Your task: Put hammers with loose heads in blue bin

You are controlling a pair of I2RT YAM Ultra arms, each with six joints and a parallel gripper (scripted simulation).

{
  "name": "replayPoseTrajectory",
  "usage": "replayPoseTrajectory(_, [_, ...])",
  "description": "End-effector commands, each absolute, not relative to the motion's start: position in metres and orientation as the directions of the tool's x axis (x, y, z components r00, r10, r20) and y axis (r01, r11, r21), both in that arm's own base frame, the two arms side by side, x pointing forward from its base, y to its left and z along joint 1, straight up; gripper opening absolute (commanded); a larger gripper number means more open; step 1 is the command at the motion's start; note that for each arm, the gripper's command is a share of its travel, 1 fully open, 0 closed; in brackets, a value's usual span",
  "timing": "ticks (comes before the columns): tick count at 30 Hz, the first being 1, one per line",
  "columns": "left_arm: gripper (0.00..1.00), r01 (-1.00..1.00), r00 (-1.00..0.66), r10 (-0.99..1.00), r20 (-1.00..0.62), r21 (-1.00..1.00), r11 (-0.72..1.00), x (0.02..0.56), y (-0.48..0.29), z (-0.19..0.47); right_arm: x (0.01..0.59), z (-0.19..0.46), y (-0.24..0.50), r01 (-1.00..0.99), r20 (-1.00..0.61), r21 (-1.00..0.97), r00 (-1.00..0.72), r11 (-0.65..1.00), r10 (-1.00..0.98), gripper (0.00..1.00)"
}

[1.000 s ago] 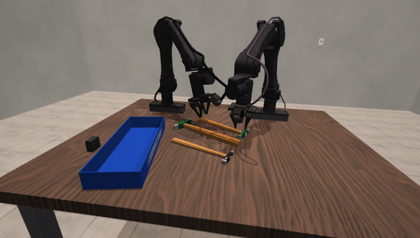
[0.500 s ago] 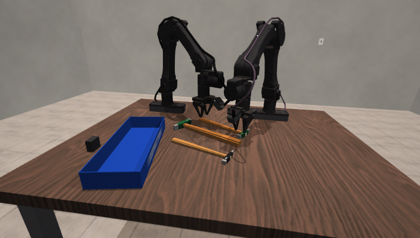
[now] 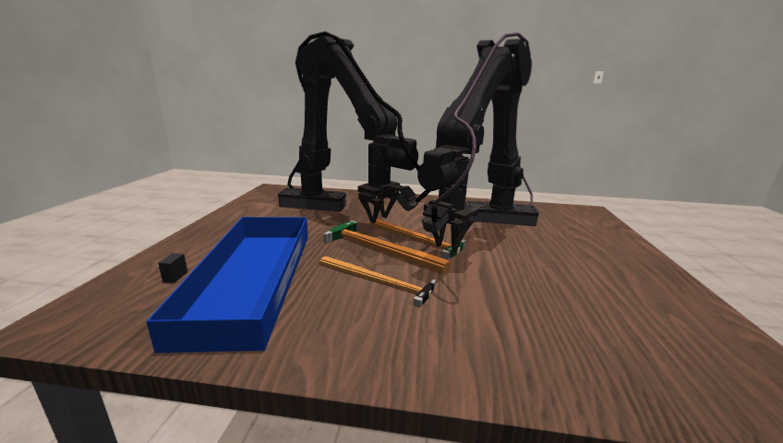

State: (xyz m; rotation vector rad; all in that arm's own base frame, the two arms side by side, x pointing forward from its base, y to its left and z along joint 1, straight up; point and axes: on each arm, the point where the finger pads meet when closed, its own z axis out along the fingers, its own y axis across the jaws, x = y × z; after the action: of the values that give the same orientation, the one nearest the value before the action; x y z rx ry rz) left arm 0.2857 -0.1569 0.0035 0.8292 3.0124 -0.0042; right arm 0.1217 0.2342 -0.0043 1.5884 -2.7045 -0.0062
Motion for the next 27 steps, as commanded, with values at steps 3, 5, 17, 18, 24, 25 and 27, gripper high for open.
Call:
replayPoseTrajectory(3, [0.41,0.522,-0.853,0.522,0.0,-0.004,0.853,0.2798,-0.1579,-0.0136,0.1241,-0.0176,0.2335,-0.866,0.0,0.0,-0.501,0.501,-0.866,0.5])
replayPoseTrajectory(5, [0.41,0.522,-0.853,0.522,0.0,-0.004,0.853,0.2798,-0.1579,-0.0136,0.1241,-0.0191,0.2335,-0.866,0.0,0.0,-0.501,0.501,-0.866,0.5])
replayPoseTrajectory(17, [0.41,0.522,-0.853,0.522,0.009,-0.005,0.853,0.2779,-0.1568,-0.0136,0.1241,-0.0191,0.2335,-0.866,0.0,0.0,-0.501,0.501,-0.866,0.4])
replayPoseTrajectory(18, [0.41,0.522,-0.853,0.522,0.009,-0.005,0.853,0.2779,-0.1568,-0.0136,0.1241,-0.0191,0.2335,-0.866,0.0,0.0,-0.501,0.501,-0.866,0.4])
replayPoseTrajectory(24, [0.41,0.517,-0.856,0.517,-0.008,0.0,0.856,0.2831,-0.1567,-0.0083,0.1244,-0.0145,0.2361,-0.867,-0.008,0.0,-0.497,0.497,-0.867,0.32])
replayPoseTrajectory(25, [0.41,0.517,-0.856,0.517,-0.008,0.0,0.856,0.2831,-0.1567,-0.0083,0.1244,-0.0145,0.2361,-0.867,-0.008,0.0,-0.497,0.497,-0.867,0.32])
replayPoseTrajectory(27, [0.41,0.517,-0.856,0.517,-0.008,0.0,0.856,0.2831,-0.1567,-0.0083,0.1244,-0.0145,0.2361,-0.867,-0.008,0.0,-0.497,0.497,-0.867,0.27])
